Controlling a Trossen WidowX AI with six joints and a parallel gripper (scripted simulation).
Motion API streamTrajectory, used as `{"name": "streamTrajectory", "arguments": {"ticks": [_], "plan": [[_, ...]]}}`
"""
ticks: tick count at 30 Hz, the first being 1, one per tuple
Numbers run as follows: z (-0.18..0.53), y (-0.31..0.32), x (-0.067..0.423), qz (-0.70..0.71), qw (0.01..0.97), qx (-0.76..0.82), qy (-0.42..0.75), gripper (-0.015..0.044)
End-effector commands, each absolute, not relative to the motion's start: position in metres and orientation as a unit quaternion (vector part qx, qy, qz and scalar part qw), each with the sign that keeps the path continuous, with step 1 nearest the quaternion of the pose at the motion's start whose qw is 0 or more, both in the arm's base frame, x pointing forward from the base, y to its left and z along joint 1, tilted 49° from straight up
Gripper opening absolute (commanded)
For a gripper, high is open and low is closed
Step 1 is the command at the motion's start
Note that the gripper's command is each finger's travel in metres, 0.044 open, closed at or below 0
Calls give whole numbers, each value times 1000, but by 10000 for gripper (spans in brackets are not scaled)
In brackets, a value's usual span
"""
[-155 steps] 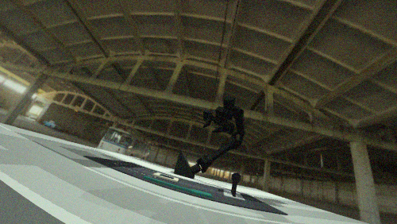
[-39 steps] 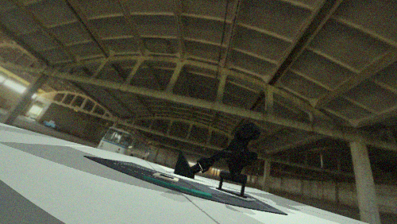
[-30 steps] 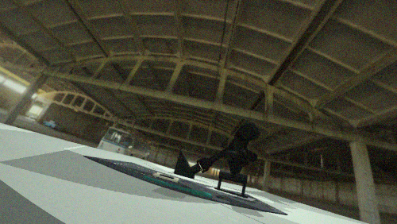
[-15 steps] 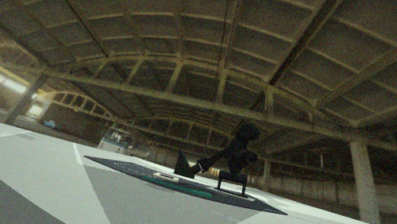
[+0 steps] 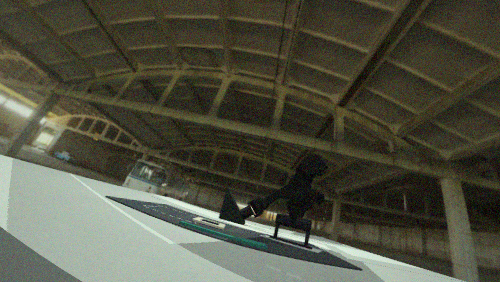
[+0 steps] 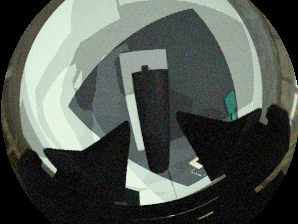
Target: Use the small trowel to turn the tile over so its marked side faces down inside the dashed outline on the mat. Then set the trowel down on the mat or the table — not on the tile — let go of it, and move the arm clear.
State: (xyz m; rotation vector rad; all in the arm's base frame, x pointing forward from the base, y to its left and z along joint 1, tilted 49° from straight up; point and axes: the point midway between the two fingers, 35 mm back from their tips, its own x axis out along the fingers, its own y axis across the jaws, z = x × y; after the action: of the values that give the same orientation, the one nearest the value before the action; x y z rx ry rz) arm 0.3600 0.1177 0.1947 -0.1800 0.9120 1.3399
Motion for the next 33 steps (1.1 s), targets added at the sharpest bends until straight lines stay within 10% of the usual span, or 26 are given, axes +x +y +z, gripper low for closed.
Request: {"name": "streamTrajectory", "arguments": {"ticks": [1, 33], "plan": [[194, 117, 360, 599, 685, -83, 405, 270], [220, 84, 359, 401, 685, 176, 581, 270]]}}
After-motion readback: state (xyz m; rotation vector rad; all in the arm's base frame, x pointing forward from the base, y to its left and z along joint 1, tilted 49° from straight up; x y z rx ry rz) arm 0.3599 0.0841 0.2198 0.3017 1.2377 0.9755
